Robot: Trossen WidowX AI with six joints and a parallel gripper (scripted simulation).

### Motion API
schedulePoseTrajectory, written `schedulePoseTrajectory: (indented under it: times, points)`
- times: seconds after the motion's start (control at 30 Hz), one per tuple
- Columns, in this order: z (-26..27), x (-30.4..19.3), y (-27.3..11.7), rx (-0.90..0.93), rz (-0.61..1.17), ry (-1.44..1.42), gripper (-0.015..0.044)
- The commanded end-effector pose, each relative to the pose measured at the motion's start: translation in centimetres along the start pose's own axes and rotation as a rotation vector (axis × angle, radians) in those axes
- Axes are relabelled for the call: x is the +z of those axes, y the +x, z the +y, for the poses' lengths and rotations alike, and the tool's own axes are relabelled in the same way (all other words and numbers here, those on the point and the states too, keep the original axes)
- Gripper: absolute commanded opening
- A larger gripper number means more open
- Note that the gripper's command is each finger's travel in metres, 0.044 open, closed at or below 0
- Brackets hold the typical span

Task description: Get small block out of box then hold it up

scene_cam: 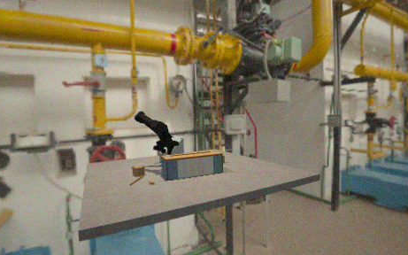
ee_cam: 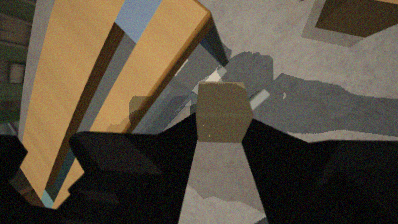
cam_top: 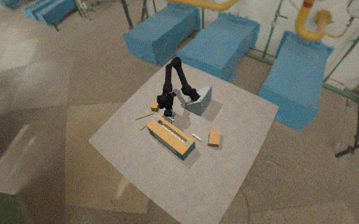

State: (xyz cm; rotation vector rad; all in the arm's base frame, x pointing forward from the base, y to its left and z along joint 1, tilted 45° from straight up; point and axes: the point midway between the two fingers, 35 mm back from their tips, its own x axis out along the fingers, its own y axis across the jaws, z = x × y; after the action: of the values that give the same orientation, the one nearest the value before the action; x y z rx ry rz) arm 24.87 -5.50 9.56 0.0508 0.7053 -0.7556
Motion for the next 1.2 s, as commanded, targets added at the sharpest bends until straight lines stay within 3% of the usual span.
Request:
schedulePoseTrajectory:
  times: [0.0, 1.17]
  points:
    - [0.1, 0.4, -0.3, -0.004, -0.011, -0.127, 0.0]
    - [0.5, 0.2, -2.9, -0.075, -0.021, -1.54, 0.0]
